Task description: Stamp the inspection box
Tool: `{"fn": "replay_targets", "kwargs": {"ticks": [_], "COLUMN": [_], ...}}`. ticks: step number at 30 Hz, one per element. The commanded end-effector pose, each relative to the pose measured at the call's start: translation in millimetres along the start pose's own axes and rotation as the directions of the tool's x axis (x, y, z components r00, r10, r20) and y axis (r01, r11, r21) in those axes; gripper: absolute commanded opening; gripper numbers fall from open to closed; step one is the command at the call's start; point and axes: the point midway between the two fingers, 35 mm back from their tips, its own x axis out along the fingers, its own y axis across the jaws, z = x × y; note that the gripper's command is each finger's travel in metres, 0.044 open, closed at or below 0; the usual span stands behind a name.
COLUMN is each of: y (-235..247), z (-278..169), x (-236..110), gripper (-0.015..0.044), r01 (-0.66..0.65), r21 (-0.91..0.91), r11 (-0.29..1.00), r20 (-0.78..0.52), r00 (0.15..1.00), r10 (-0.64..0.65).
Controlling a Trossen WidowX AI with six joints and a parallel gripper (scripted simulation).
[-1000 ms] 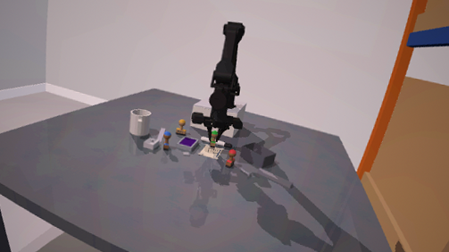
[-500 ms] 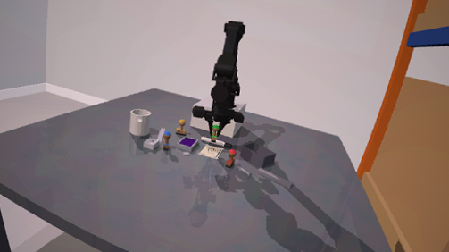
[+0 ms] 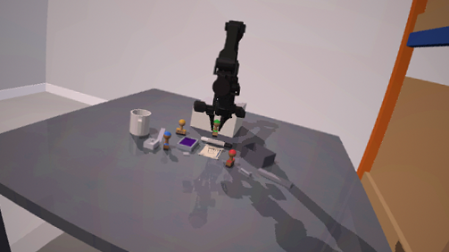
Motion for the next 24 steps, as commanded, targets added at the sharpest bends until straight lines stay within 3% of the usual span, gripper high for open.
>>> {"fn": "replay_targets", "kwargs": {"ticks": [1, 15, 24], "y": [7.4, 73.5, 77.2], "z": [11.6, 68.1, 70.9], "x": [-3.0, -4.0, 1.9], "gripper": [0.0000, 0.0000, 0.0000], "r01": [0.003, -0.004, -0.004], "r21": [0.005, 0.011, 0.011], "r11": [1.000, 1.000, 1.000], "r20": [0.006, 0.012, 0.012], "r00": [1.000, 1.000, 1.000], "r10": [-0.003, 0.004, 0.004]}}
